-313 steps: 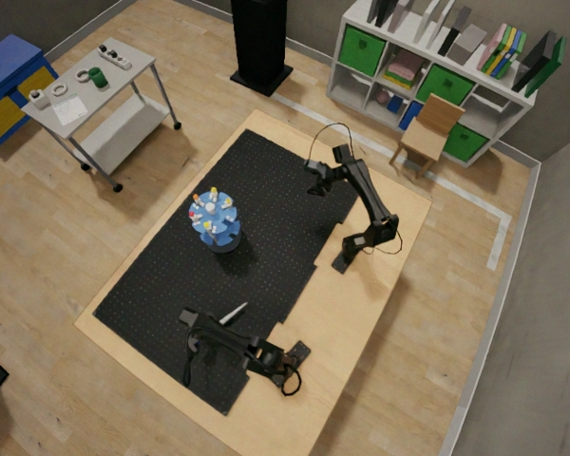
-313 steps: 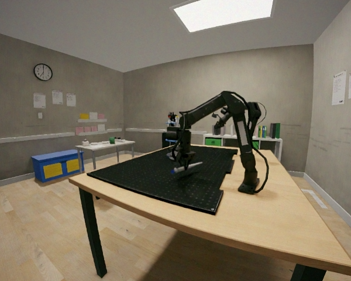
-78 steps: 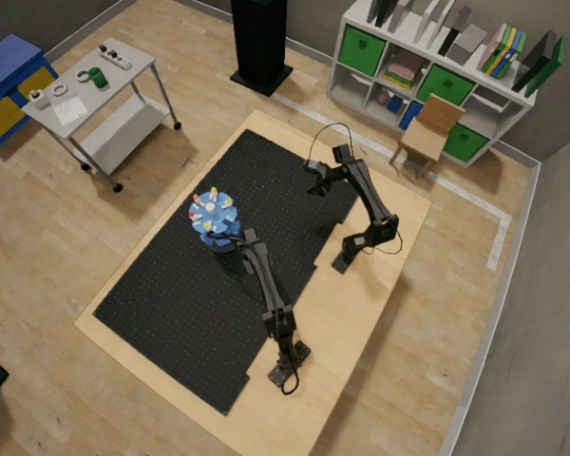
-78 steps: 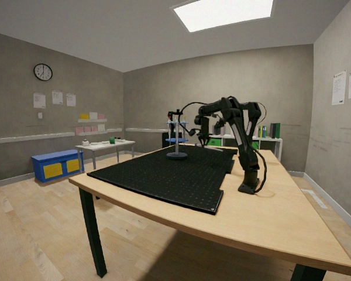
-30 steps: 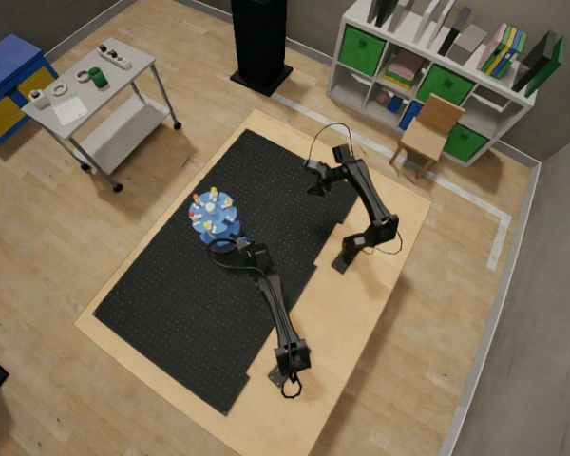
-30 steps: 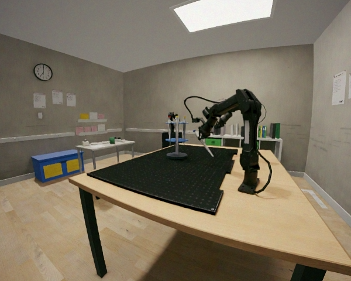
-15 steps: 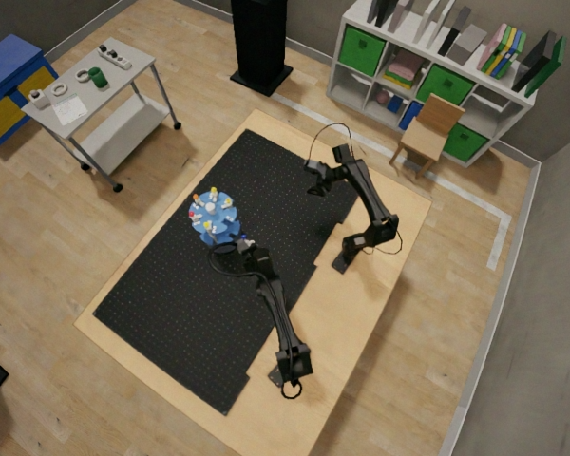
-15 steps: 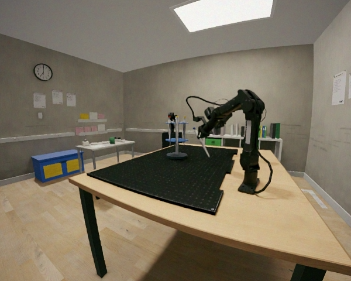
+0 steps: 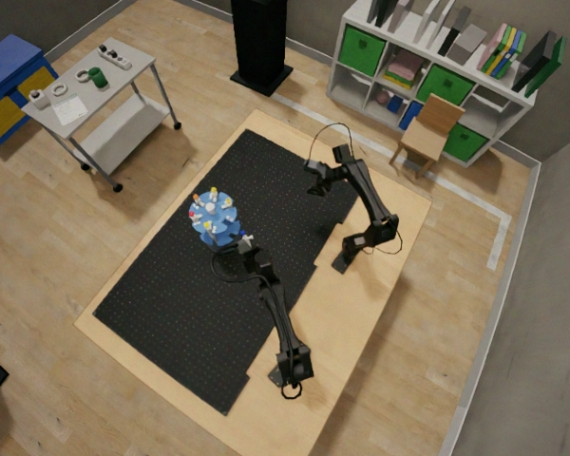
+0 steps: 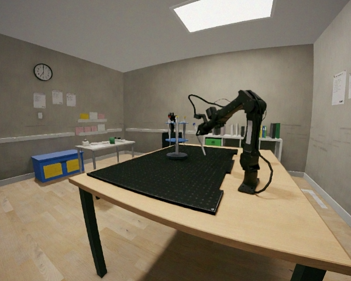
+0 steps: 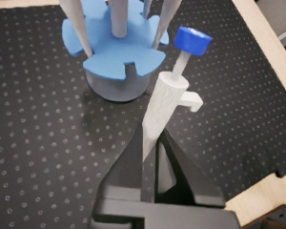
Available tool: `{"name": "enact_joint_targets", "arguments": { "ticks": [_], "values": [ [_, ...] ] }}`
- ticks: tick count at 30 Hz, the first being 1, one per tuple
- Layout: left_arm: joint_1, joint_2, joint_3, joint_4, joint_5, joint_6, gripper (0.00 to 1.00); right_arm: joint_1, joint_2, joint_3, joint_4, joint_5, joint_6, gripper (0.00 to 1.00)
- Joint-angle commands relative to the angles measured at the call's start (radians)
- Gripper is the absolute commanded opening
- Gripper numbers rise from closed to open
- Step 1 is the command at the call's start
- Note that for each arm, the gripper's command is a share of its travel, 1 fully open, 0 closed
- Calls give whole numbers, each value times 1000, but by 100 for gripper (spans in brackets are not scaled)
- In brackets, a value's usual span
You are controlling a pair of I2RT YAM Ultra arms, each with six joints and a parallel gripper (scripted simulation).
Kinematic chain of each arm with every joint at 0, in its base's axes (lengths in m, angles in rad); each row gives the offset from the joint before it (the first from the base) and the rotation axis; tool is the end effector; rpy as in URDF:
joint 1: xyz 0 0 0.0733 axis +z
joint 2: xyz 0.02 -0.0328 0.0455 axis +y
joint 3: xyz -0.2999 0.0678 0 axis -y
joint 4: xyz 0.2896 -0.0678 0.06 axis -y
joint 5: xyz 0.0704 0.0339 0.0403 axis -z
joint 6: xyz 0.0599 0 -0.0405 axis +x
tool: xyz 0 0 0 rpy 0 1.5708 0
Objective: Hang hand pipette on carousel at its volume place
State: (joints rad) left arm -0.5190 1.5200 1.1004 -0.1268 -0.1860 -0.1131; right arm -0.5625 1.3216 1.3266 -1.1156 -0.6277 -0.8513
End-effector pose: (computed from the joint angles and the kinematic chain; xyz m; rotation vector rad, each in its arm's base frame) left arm 0.3569 -0.1898 0.2878 0.3168 2.0881 -0.1816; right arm 0.2629 -0.1229 0.3643 -0.5231 2.3362 0.2260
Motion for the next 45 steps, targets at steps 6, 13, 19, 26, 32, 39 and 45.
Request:
{"name": "enact_joint_targets", "arguments": {
  "ticks": [6,13,19,26,32,39,45],
  "values": [
    [-16,-15,-154,378,-39,52,12,-9,-4,15,13,-20,-5,100],
    [-9,-23,-134,429,-36,60,12,-9,-4,15,13,-20,-5,100],
    [-9,6,-185,489,-38,68,12,-9,-4,15,13,-20,-5,100],
    [6,57,-273,835,-37,113,12,-9,-4,15,13,-20,-5,100],
    [6,66,-247,879,-34,118,12,-9,-4,15,13,-20,-5,100],
    [-1,70,-255,886,-31,113,12,-9,-4,15,13,-20,-5,100],
    [-1,70,-255,886,-31,113,12,-9,-4,15,13,-20,-5,100]
  ]
}}
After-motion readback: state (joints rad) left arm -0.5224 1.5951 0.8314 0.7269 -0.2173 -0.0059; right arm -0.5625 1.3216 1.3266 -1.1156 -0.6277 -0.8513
